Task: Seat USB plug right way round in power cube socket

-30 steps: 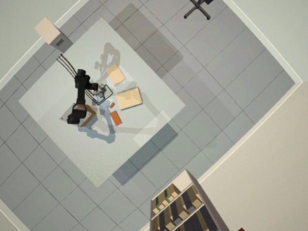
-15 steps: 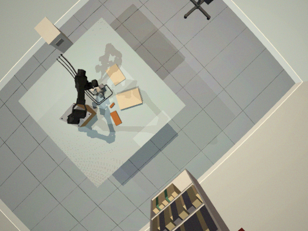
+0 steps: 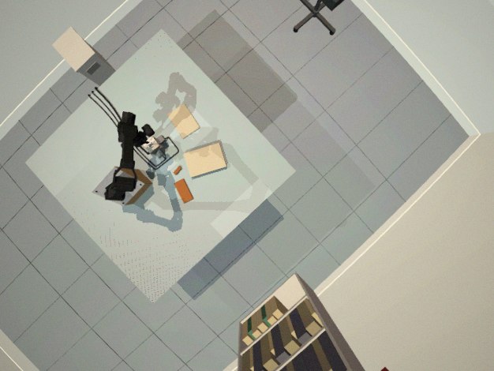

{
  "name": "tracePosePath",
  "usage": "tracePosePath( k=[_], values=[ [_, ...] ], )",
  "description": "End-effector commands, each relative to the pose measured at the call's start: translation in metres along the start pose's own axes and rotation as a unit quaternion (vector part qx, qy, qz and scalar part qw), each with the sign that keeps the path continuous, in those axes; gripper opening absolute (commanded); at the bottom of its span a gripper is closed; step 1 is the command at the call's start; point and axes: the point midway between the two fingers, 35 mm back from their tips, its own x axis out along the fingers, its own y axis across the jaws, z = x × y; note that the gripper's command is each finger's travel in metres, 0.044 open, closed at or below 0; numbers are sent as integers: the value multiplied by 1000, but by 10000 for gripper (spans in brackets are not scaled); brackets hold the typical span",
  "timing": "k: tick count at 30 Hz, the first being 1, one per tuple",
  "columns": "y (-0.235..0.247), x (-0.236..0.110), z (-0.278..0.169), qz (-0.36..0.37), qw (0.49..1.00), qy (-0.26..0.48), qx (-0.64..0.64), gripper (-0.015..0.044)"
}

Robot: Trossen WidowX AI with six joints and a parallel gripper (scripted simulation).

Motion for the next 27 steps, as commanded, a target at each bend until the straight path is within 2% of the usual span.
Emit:
tracePosePath(
  k=[1,27],
  values=[
    [0,0,0,0,999,0,-32,0],
    [0,2,-1,0,1000,2,-25,0]
  ],
)
